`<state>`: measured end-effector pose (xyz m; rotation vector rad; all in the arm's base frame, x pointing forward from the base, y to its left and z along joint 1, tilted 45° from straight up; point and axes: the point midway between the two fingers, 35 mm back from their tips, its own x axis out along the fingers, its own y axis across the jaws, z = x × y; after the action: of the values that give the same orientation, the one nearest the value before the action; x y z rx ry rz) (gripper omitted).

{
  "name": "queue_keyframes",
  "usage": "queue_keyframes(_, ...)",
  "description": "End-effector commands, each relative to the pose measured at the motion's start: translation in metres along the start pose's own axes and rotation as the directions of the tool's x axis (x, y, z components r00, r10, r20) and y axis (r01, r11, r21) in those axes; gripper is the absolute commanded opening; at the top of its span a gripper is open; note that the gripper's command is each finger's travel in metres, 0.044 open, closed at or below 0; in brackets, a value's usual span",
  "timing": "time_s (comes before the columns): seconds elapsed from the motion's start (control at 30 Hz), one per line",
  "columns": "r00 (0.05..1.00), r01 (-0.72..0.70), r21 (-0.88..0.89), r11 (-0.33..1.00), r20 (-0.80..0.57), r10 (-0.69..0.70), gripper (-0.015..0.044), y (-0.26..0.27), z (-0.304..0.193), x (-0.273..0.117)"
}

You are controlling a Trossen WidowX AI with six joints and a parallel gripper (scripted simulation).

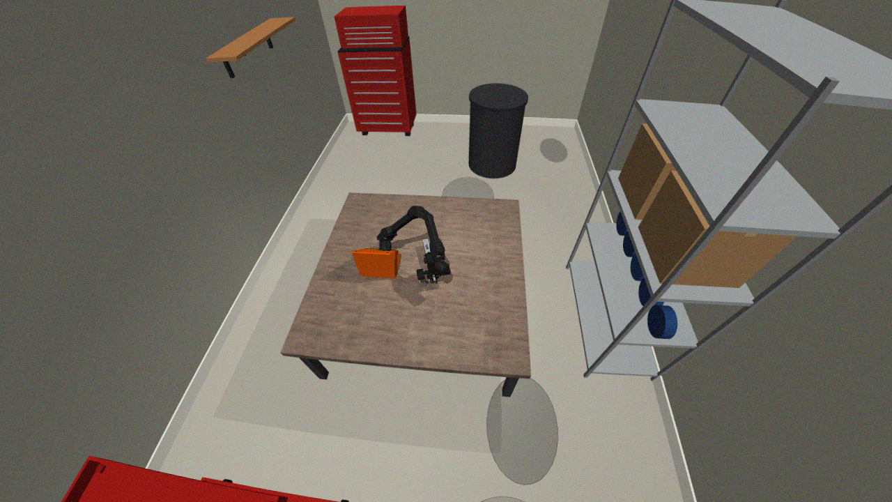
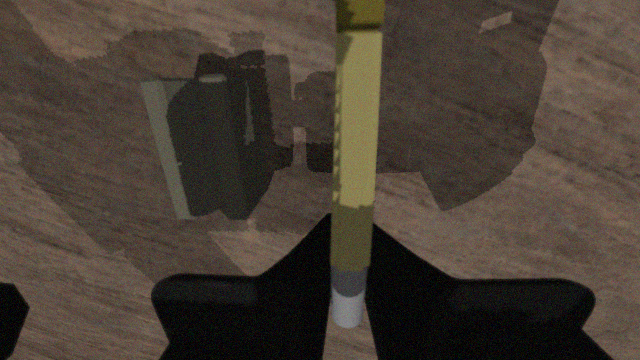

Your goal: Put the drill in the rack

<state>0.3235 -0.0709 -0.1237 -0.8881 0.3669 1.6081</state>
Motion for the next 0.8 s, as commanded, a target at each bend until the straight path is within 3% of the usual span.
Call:
queue_keyframes(0.0, 1.0, -0.002, -0.01, 1.0, -0.006, 0.002, 0.0, -0.001, -0.0002, -0.0032)
queue_keyframes(0.77, 1.0, -0.002, -0.01, 1.0, -0.006, 0.002, 0.0, -0.0029, -0.0002, -0.0111)
